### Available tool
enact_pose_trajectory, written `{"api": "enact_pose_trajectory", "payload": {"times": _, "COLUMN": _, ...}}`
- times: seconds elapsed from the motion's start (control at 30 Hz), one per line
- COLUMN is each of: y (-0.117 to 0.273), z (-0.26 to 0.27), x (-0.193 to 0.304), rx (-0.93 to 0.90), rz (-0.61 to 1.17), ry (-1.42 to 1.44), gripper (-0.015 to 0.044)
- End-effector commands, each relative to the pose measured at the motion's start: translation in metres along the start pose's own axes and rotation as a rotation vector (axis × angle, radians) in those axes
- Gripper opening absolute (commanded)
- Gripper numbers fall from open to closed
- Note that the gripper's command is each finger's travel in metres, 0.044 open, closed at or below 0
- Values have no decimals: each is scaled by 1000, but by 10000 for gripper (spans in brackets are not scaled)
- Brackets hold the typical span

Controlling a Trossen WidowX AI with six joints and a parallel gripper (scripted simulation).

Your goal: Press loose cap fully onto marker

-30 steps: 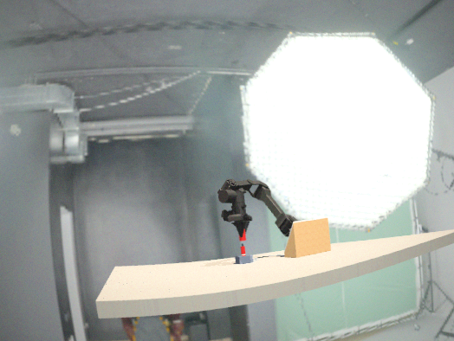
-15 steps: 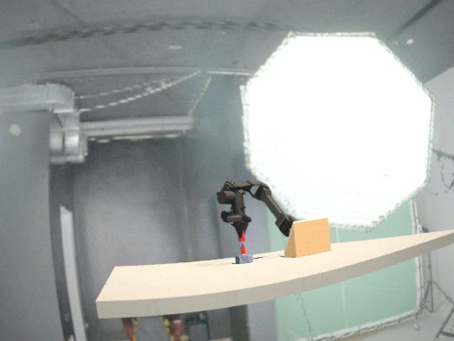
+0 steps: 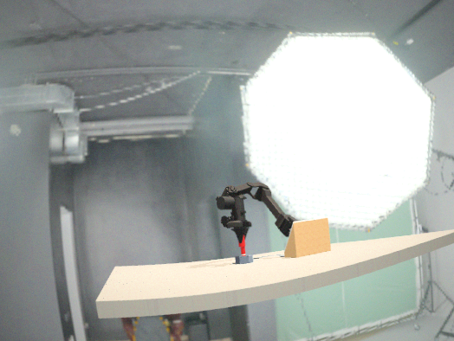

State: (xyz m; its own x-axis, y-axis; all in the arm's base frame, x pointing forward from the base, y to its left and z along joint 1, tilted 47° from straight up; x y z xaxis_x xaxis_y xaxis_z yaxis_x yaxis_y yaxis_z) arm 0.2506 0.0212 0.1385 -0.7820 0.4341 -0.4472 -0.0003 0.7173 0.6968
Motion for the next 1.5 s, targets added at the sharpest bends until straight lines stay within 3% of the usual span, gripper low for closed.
{"api": "enact_pose_trajectory", "payload": {"times": 0.0, "y": -8, "z": 0, "x": 1, "rx": 4, "rz": -3, "ry": 9, "gripper": 0}}
{"api": "enact_pose_trajectory", "payload": {"times": 0.87, "y": -31, "z": -2, "x": 2, "rx": 7, "rz": -5, "ry": 8, "gripper": 0}}
{"api": "enact_pose_trajectory", "payload": {"times": 1.4, "y": -30, "z": -2, "x": 1, "rx": 5, "rz": -2, "ry": 0, "gripper": 420}}
{"api": "enact_pose_trajectory", "payload": {"times": 1.47, "y": -30, "z": -2, "x": 1, "rx": 5, "rz": -2, "ry": 0, "gripper": 440}}
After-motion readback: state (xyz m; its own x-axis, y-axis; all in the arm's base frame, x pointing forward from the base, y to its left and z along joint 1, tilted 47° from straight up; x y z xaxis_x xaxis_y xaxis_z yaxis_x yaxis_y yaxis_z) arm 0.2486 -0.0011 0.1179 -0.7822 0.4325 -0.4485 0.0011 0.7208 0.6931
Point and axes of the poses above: the point midway between the two fingers, 35 mm back from their tips, its own y axis back along the fingers, its own z axis across the jaws, x = y × z, the point moved 6 cm from there along y, back along the fingers, and after that the axes turned 2 degrees about -y, right-handed, at the moved point
